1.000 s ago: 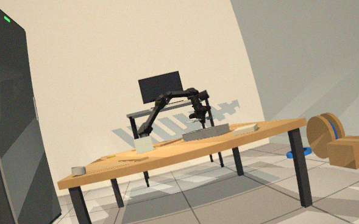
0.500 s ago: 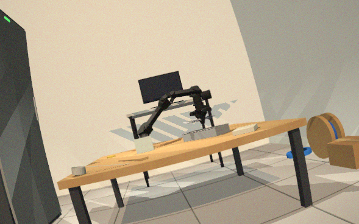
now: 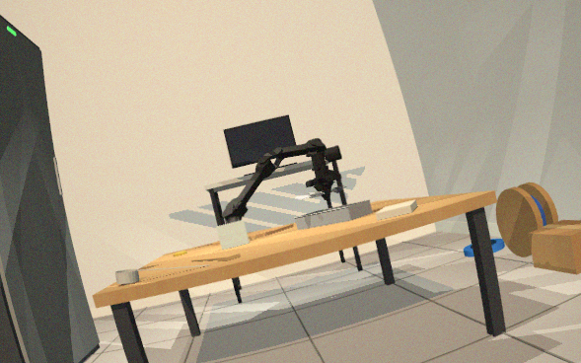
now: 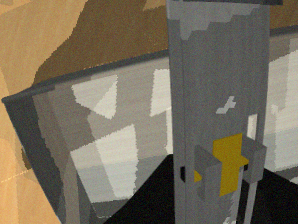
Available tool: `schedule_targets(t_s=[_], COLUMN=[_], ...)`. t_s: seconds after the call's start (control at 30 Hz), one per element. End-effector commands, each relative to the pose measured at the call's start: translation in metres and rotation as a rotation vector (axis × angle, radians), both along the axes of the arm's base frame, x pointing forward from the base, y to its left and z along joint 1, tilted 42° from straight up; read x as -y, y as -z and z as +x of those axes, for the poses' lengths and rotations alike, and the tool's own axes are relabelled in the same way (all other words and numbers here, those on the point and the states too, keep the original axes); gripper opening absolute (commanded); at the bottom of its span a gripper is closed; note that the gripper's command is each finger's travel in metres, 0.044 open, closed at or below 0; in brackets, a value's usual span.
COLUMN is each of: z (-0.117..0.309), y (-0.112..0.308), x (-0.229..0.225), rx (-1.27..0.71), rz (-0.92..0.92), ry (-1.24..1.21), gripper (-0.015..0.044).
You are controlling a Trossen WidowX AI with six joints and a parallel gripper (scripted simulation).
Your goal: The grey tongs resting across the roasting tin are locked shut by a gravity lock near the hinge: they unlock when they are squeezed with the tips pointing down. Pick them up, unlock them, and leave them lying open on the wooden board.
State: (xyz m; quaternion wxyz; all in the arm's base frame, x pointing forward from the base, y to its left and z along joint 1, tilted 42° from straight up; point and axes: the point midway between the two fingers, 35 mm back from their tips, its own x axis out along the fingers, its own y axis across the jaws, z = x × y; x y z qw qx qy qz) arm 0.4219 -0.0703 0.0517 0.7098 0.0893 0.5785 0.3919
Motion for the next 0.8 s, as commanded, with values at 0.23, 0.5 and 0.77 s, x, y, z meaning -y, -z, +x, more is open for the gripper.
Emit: schedule_targets(t_s=[0.23,0.5,0.77], z=[-0.007,-0.022,-0.044], y=[-0.065,-0.109,-0.15], x=[-0.042,-0.074,-0.105], rx=[0.125,0.214,0.305], rz=[-0.012,-0.021,-0.02], ry=[-0.105,-0.186,-0.266], gripper=[-0.015,-0.015,-0.015])
